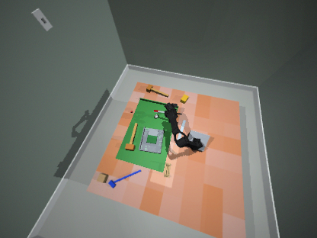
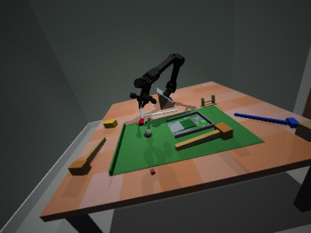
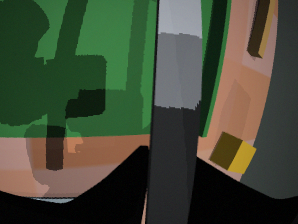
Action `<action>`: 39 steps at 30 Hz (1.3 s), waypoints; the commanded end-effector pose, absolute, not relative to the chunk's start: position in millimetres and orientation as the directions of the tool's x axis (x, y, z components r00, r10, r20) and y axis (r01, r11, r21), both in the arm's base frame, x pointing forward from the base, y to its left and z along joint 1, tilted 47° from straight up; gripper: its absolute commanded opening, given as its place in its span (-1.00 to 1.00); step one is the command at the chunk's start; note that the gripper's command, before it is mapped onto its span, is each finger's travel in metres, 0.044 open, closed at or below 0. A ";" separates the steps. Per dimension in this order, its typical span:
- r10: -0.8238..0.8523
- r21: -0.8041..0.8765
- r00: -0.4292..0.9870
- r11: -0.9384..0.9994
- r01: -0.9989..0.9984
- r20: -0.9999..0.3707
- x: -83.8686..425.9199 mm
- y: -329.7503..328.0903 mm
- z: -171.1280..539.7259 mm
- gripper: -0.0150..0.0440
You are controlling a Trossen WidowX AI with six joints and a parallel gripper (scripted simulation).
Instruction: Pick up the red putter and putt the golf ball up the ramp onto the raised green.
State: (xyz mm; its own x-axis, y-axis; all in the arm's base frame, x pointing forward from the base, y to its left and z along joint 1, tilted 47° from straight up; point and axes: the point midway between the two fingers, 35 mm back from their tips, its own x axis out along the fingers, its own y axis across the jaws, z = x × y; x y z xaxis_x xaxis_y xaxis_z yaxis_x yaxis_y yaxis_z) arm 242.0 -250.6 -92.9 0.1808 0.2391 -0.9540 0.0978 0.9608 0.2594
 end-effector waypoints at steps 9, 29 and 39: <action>0.240 0.260 0.177 0.960 0.106 -0.955 247.5 -240.8 -131.8 -0.49; 0.240 0.261 0.178 0.960 0.106 -0.955 252.8 -233.9 -159.2 -0.49; 0.242 0.262 0.172 0.960 0.099 -0.955 252.7 -231.9 -161.0 -0.49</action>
